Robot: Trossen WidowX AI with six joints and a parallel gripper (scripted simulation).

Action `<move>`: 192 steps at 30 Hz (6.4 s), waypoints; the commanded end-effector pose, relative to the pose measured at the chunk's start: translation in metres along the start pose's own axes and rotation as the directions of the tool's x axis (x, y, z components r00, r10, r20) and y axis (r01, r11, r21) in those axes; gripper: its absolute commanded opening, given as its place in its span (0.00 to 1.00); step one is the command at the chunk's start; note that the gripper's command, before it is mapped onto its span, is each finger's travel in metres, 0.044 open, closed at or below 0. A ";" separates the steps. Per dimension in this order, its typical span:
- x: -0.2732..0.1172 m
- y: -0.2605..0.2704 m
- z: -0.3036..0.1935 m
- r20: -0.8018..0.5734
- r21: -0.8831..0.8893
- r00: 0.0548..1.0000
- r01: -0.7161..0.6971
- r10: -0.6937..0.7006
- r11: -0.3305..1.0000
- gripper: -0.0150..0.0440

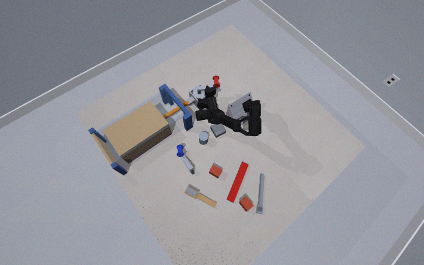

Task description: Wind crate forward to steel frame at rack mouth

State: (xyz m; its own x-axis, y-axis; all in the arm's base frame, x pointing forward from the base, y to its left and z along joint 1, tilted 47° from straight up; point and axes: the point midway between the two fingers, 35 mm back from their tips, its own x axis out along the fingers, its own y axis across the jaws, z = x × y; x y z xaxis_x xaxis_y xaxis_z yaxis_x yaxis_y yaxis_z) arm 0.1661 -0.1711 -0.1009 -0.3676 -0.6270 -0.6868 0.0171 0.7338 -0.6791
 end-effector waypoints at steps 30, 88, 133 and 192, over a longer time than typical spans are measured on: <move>0.001 0.009 0.000 -0.005 0.002 1.000 0.003 -0.003 1.000 0.25; 0.001 0.010 -0.001 -0.006 -0.002 1.000 -0.001 0.001 1.000 0.66; 0.001 0.010 -0.001 -0.006 -0.002 1.000 -0.001 0.001 1.000 0.66; 0.000 0.001 -0.005 -0.011 -0.005 1.000 0.025 -0.025 1.000 0.66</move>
State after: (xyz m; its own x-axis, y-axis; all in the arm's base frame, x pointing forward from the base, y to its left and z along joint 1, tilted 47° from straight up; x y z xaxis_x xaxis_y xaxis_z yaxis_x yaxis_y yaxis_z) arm 0.1650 -0.1674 -0.1029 -0.3701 -0.6375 -0.6757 0.0112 0.7242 -0.6895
